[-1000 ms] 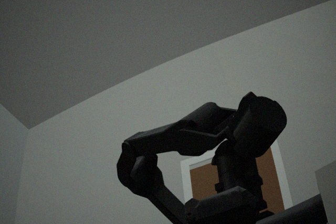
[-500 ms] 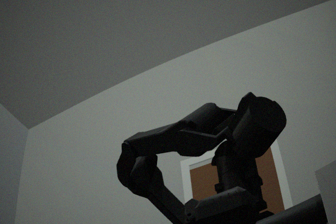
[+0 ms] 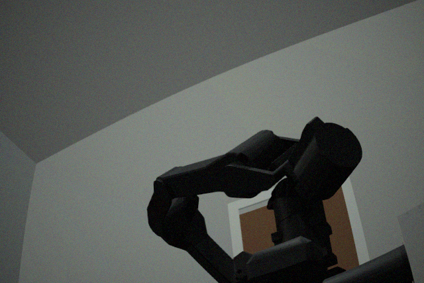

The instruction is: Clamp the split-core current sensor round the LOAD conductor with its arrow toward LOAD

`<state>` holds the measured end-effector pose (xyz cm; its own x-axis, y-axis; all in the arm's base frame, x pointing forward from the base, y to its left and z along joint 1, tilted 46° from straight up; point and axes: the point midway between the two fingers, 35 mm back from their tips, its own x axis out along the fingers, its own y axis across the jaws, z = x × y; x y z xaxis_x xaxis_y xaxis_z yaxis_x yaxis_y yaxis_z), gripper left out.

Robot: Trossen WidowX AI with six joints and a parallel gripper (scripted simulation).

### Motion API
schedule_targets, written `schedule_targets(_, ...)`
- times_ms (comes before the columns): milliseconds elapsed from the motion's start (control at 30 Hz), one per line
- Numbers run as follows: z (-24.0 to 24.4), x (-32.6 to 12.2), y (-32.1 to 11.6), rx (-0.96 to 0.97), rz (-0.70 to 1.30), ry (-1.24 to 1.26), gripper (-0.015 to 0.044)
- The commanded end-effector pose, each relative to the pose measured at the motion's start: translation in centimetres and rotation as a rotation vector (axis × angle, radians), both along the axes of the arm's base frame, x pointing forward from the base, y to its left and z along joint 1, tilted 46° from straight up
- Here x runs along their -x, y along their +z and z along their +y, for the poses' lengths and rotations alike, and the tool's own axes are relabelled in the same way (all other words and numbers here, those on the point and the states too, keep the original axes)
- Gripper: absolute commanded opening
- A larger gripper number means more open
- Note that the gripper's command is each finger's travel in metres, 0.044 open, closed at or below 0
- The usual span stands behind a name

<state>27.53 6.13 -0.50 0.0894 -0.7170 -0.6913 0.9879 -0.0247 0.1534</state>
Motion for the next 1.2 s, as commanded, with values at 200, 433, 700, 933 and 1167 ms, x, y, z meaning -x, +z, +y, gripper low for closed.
schedule_targets(200,0.02,-0.01,0.01,0.000,-0.001,0.000,0.0261)
schedule_targets(433,0.02,-0.01,0.01,0.000,-0.001,0.000,0.0261)
schedule_targets(700,0.02,-0.01,0.01,0.000,-0.001,0.000,0.0287)
schedule_targets(933,0.02,-0.01,0.01,0.000,-0.001,0.000,0.0440)
schedule_targets(1167,0.02,-0.01,0.01,0.000,-0.001,0.000,0.0440)
